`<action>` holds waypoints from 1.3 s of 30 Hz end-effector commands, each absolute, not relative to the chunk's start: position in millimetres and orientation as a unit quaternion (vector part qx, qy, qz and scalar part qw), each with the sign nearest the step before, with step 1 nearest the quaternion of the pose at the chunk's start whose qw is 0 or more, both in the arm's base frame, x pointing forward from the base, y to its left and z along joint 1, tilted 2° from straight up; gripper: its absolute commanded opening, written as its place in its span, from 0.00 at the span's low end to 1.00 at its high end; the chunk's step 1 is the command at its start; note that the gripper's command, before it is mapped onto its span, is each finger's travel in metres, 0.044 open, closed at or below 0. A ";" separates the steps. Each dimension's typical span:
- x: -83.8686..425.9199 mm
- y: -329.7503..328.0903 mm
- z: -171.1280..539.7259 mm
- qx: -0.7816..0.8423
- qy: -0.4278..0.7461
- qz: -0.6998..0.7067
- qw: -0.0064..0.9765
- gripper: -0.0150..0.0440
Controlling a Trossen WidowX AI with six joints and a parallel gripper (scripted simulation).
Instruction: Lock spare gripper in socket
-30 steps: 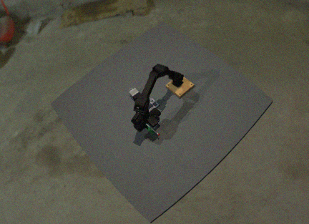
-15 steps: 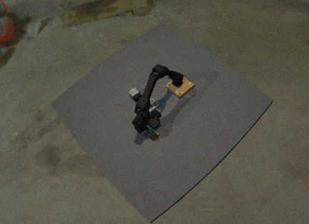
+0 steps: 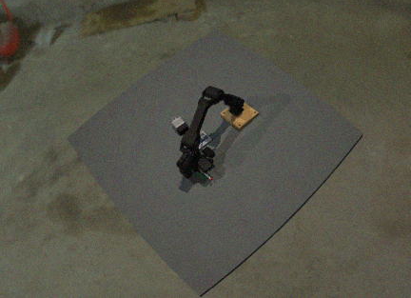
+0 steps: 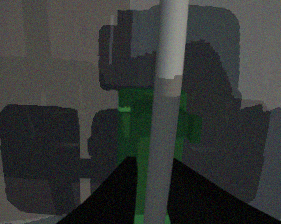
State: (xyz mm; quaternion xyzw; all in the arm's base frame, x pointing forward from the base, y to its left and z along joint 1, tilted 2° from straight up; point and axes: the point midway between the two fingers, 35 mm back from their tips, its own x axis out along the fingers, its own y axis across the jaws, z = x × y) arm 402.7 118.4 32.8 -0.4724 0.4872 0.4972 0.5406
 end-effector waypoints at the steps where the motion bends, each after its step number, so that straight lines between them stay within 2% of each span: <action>1: 403.2 117.9 32.5 -0.475 0.486 0.497 0.539 0.27; 39: 399.6 107.0 61.1 -0.471 0.492 0.501 0.534 0.25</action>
